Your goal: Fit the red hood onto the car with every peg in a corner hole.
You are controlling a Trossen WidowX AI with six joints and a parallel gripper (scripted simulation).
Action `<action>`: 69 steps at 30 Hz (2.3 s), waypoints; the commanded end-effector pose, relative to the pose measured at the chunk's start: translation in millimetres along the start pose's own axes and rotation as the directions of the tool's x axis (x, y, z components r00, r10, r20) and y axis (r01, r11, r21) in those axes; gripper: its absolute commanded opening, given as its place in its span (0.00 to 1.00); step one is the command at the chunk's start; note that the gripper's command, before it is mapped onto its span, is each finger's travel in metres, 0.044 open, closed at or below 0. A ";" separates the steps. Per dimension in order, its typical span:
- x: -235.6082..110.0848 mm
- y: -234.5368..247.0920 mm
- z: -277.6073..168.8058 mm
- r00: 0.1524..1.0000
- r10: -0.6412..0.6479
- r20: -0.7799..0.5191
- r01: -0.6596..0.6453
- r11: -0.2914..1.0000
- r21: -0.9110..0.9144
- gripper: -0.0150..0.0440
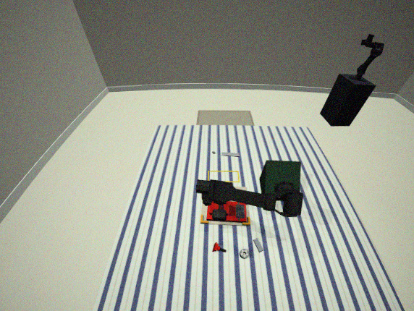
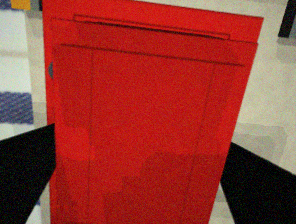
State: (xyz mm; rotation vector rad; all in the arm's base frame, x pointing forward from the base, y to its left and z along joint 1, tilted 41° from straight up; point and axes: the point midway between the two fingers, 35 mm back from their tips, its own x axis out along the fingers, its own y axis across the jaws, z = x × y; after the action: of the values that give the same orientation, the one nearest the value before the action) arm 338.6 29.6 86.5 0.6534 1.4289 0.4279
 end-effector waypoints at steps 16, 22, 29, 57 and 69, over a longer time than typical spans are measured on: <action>8.4 0.1 -0.1 1.000 0.006 0.000 -0.006 1.000 0.005 0.25; 10.7 0.0 -0.1 1.000 0.006 0.000 -0.006 1.000 0.005 0.25; 9.9 -0.3 -0.3 1.000 0.002 -0.001 -0.002 1.000 0.002 0.25; -49.6 -2.0 0.7 1.000 0.006 -0.002 -0.006 1.000 0.002 1.00; -58.5 -1.8 -0.1 1.000 0.008 -0.002 -0.008 1.000 0.002 1.00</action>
State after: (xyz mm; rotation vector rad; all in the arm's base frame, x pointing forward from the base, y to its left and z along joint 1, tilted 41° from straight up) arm 332.1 -8.2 129.4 0.6664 1.4268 0.4320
